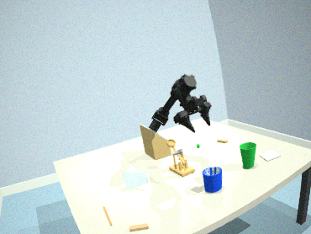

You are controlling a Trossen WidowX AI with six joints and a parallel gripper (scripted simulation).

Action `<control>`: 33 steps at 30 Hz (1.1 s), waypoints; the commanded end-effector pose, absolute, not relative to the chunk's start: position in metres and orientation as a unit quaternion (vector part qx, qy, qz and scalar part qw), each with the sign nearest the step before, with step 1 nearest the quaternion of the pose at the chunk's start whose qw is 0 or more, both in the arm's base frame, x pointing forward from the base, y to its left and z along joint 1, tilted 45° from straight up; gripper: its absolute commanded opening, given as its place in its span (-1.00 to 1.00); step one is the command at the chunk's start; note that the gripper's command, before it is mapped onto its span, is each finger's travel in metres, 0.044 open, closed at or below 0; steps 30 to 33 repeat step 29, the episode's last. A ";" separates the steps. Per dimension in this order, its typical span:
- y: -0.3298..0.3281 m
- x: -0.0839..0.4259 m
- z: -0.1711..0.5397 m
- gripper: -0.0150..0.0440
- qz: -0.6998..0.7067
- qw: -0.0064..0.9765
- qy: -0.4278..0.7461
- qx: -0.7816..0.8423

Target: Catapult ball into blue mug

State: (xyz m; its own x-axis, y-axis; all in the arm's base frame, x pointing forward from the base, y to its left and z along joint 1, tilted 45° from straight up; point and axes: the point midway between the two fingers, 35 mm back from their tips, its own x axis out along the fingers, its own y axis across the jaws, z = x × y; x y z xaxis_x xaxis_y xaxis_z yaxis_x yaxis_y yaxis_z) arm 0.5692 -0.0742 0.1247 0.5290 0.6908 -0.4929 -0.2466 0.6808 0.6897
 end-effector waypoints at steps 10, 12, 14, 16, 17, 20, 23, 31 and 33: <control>-0.074 0.570 0.123 1.00 0.284 0.826 0.395 0.286; -0.074 0.570 0.123 1.00 0.284 0.826 0.395 0.286; -0.074 0.570 0.124 1.00 0.284 0.827 0.394 0.283; -0.074 0.570 0.124 1.00 0.284 0.827 0.394 0.283; -0.074 0.570 0.124 1.00 0.284 0.827 0.394 0.283; -0.074 0.570 0.124 1.00 0.284 0.827 0.394 0.283; -0.074 0.570 0.124 1.00 0.284 0.827 0.394 0.283; -0.074 0.570 0.124 1.00 0.284 0.827 0.394 0.283; -0.074 0.570 0.124 1.00 0.284 0.827 0.394 0.283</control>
